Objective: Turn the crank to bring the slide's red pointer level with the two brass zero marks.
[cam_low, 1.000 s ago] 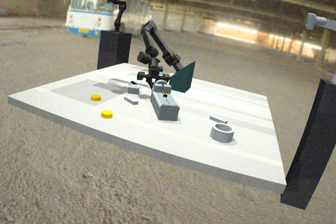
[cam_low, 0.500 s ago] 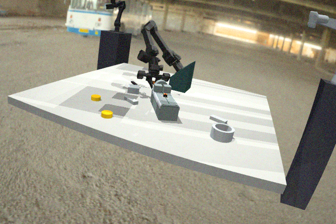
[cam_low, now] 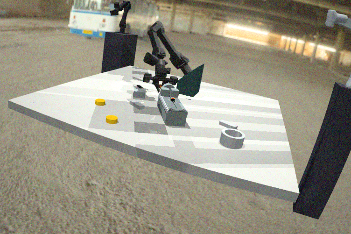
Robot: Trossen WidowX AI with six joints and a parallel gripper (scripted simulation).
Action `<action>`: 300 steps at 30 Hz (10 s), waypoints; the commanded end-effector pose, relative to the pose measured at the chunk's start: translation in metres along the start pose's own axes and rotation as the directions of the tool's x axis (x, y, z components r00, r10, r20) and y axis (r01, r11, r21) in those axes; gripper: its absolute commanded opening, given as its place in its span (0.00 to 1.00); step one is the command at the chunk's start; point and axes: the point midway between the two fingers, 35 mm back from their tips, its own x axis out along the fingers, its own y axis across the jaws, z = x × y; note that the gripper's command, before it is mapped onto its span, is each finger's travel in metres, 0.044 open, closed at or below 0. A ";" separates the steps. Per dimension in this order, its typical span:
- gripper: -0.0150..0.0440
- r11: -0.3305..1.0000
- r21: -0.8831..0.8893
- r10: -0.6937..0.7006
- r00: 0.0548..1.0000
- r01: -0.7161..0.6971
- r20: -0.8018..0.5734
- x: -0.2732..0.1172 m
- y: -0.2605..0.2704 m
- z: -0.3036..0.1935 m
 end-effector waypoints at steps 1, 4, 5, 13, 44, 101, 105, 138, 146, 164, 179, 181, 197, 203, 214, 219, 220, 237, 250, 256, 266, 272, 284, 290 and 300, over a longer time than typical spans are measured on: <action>0.43 1.000 0.000 0.000 1.000 0.000 -0.001 0.000 0.000 0.000; 0.57 1.000 0.000 0.000 1.000 0.000 -0.001 0.000 0.000 0.000; 0.61 1.000 0.000 0.000 1.000 0.000 -0.001 0.000 0.000 0.000; 0.97 1.000 0.000 0.000 1.000 0.000 -0.001 0.000 0.000 0.000; 1.00 1.000 -0.001 0.010 1.000 -0.010 0.007 -0.095 0.000 0.098; 1.00 0.955 0.240 -0.153 0.983 0.174 -0.102 0.035 0.049 0.155; 1.00 0.955 0.240 -0.153 0.983 0.174 -0.102 0.032 0.049 0.159; 1.00 0.998 0.057 -0.017 1.000 0.018 -0.022 -0.080 0.001 0.117; 1.00 1.000 0.008 0.005 1.000 -0.005 0.006 -0.095 0.000 0.098; 1.00 1.000 0.006 0.002 1.000 -0.002 0.005 -0.045 0.000 0.047; 1.00 1.000 0.006 0.003 1.000 -0.003 0.004 -0.029 0.000 0.034; 1.00 1.000 0.005 0.003 1.000 -0.003 0.004 -0.027 -0.001 0.032; 1.00 1.000 0.004 0.002 1.000 -0.002 0.003 -0.009 0.000 0.013; 1.00 1.000 0.004 0.000 1.000 0.000 0.003 -0.003 0.000 0.005; 0.60 1.000 0.004 0.000 1.000 0.000 0.003 -0.002 0.000 0.004; 0.38 1.000 0.004 0.000 1.000 0.000 0.003 -0.002 0.000 0.004; 0.33 1.000 0.004 0.000 1.000 0.000 0.003 -0.002 0.000 0.004; 0.25 1.000 0.004 0.000 1.000 0.000 0.003 -0.003 0.000 0.005; 0.25 1.000 0.004 0.000 1.000 0.000 0.003 -0.008 0.001 0.009; 0.25 1.000 0.004 0.001 1.000 -0.001 0.003 -0.010 0.002 0.011; 0.25 1.000 0.004 0.001 1.000 -0.001 0.004 -0.013 0.004 0.014; 0.25 1.000 0.004 0.001 1.000 -0.001 0.004 -0.015 0.005 0.016; 0.25 1.000 0.005 0.001 1.000 -0.001 0.004 -0.018 0.009 0.019; 0.25 1.000 0.005 0.001 1.000 -0.001 0.004 -0.020 0.011 0.021; 0.25 1.000 0.005 0.002 1.000 -0.002 0.004 -0.022 0.015 0.023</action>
